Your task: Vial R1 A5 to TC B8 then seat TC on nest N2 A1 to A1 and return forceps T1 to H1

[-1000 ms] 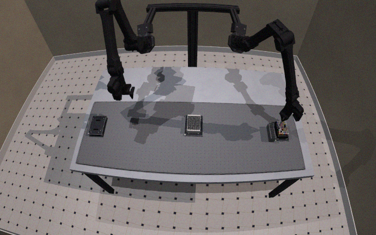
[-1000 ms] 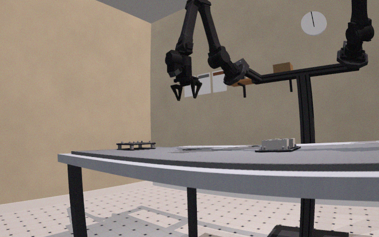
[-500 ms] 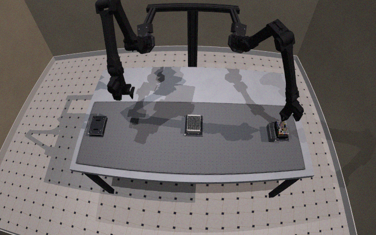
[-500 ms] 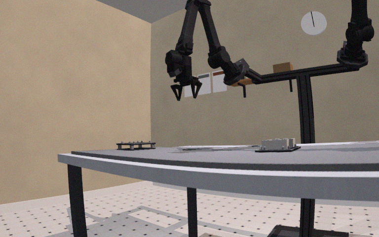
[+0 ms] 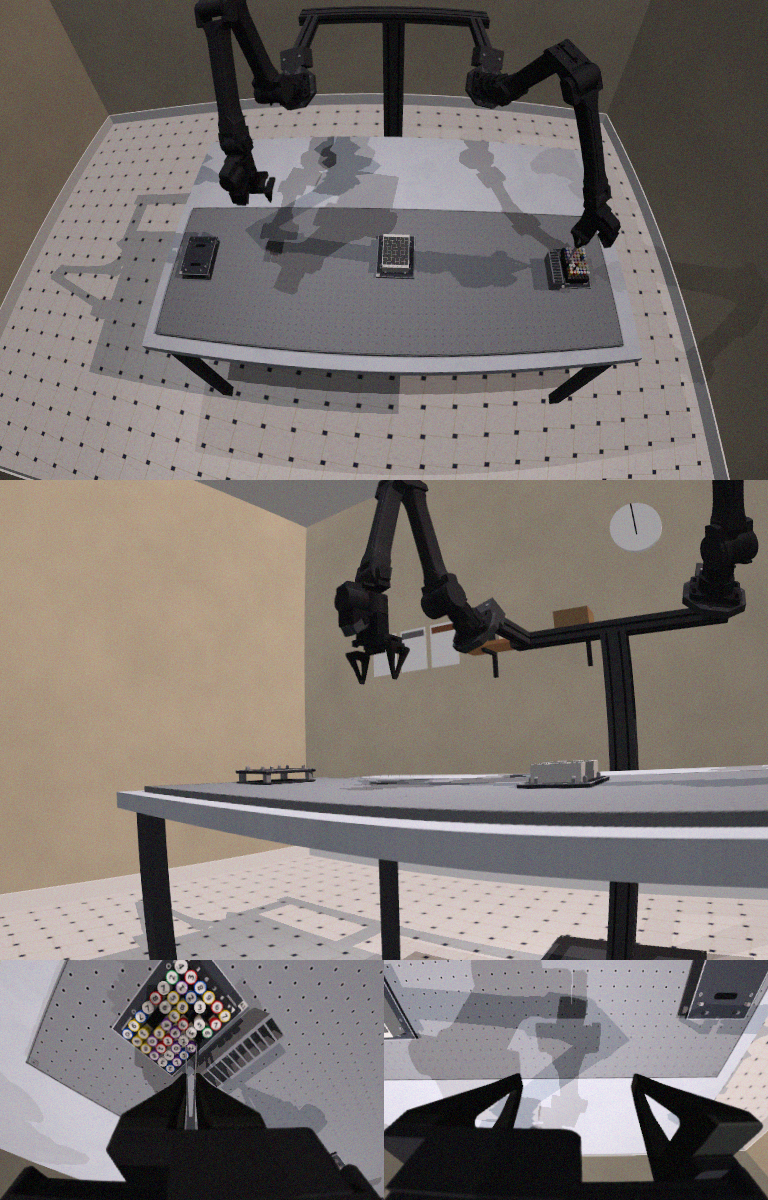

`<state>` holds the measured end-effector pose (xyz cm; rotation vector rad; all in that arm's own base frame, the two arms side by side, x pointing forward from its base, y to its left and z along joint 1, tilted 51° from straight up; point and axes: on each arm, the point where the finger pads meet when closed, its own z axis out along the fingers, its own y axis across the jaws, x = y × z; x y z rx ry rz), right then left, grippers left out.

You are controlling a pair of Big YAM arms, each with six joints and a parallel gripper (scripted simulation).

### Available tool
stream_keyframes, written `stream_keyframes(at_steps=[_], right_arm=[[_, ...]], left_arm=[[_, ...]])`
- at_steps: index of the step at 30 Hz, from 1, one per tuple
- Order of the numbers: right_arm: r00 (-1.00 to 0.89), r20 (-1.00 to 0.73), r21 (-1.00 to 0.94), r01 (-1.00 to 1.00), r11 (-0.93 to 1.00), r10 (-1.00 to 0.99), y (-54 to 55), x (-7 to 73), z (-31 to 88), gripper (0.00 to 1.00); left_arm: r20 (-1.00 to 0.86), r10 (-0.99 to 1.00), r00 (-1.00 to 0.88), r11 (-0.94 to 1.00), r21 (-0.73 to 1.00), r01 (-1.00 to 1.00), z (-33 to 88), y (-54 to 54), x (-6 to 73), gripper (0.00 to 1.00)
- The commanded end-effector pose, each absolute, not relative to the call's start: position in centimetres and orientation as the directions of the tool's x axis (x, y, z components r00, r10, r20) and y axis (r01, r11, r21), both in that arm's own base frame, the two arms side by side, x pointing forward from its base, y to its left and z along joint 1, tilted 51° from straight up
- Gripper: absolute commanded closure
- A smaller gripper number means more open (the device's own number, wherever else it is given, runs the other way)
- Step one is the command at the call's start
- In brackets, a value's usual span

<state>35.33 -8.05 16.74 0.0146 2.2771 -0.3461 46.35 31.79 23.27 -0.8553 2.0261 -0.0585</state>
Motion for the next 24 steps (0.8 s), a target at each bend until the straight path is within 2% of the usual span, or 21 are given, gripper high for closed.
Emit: stream_keyframes(at_steps=[1,24], right_arm=[[-0.657,-0.744,-0.253,0.114,0.961,-0.118,-8.0,35.6,17.5,0.00],[-0.657,-0.744,-0.253,0.114,0.961,-0.118,-8.0,35.6,17.5,0.00]], left_arm=[[-0.729,-0.593,-0.342,0.757,-0.359,-0.546,24.0,31.9,47.1,0.91],[-0.740,-0.575,-0.348,0.770,-0.346,-0.536,25.7,30.7,44.5,0.91]])
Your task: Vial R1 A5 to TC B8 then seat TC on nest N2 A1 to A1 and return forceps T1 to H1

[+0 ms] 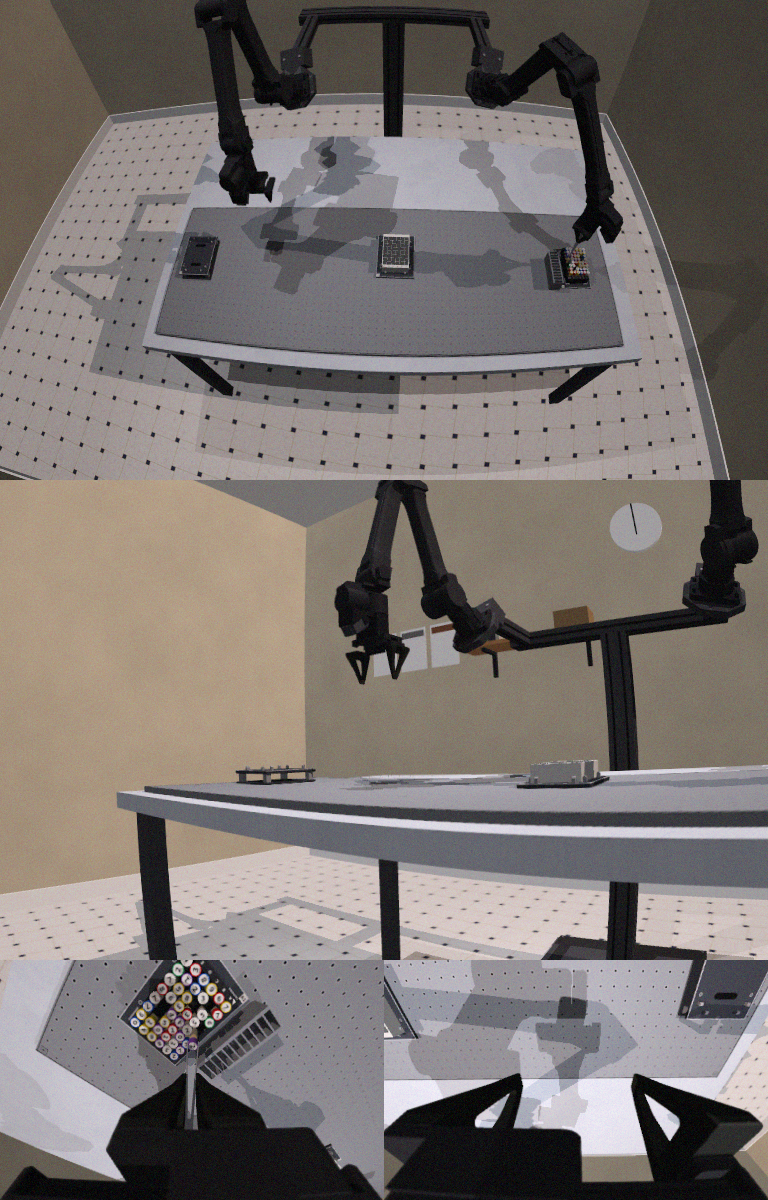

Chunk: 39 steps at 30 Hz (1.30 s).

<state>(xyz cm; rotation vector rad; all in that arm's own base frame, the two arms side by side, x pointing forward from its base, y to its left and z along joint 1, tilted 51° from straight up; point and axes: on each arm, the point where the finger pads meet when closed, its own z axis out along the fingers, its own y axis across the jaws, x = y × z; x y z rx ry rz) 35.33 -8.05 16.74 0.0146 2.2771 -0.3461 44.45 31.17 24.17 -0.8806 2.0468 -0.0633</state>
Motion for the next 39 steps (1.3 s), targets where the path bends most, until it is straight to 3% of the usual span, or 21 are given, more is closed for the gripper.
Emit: stream_keyframes(at_steps=[1,39], right_arm=[[-0.657,-0.744,-0.253,0.114,0.961,-0.118,-8.0,35.6,17.5,0.00],[-0.657,-0.744,-0.253,0.114,0.961,-0.118,-8.0,35.6,17.5,0.00]], left_arm=[[-0.747,-0.571,-0.341,0.771,-0.347,-0.533,26.0,30.9,44.5,0.91],[-0.737,-0.583,-0.344,0.761,-0.346,-0.548,27.6,30.9,42.5,0.91]])
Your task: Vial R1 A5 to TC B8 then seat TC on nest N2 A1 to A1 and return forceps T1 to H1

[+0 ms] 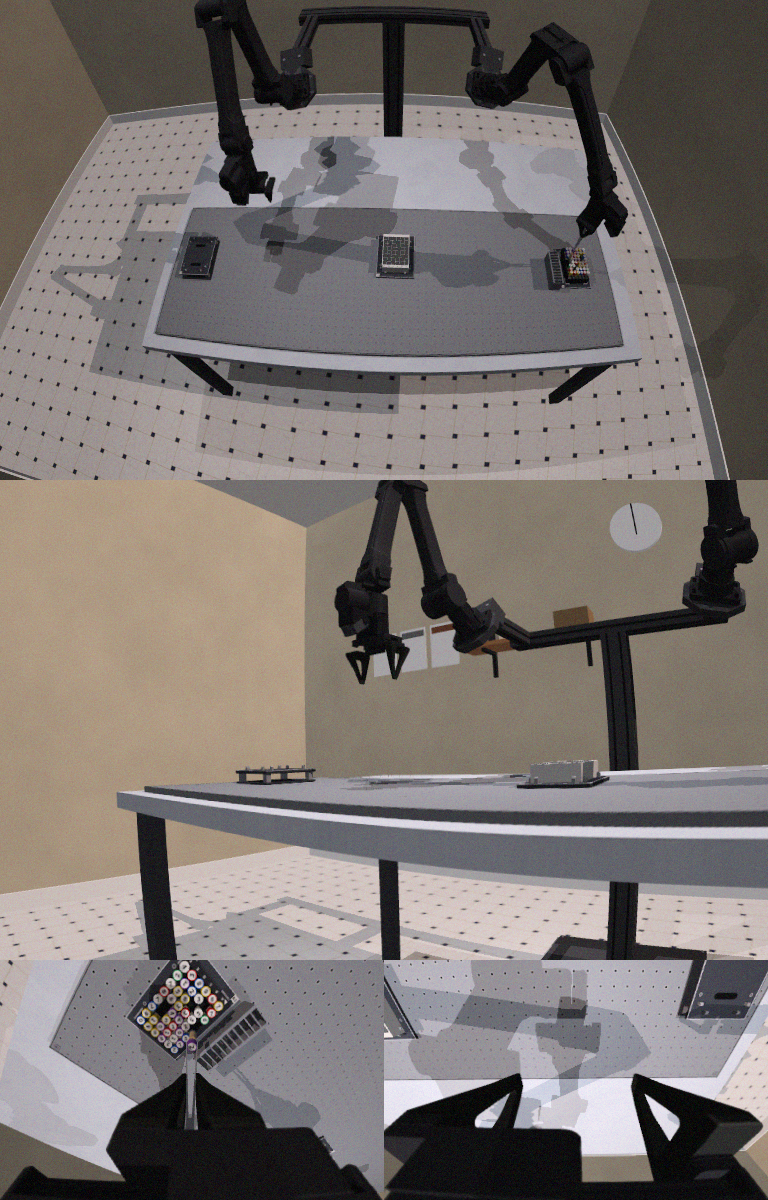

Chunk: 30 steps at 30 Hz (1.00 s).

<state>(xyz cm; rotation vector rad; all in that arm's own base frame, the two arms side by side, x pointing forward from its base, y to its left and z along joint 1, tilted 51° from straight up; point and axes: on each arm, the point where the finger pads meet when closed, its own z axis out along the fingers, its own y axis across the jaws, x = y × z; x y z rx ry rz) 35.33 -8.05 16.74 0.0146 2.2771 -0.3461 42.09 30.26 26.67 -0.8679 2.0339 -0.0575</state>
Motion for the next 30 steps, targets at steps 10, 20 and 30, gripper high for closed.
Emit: stream_keyframes(at_steps=[10,20,30], right_arm=[[-0.657,-0.744,-0.253,0.114,0.961,-0.118,-8.0,35.6,17.5,0.00],[-0.657,-0.744,-0.253,0.114,0.961,-0.118,-8.0,35.6,17.5,0.00],[-0.657,-0.744,-0.253,0.114,0.961,-0.118,-8.0,35.6,17.5,0.00]], left_arm=[[-0.733,-0.591,-0.335,0.756,-0.360,-0.547,27.6,28.6,42.4,0.91],[-0.730,-0.594,-0.339,0.754,-0.357,-0.551,27.0,27.3,42.5,0.91],[-0.719,-0.601,-0.349,0.749,-0.355,-0.559,25.8,26.2,42.7,0.91]])
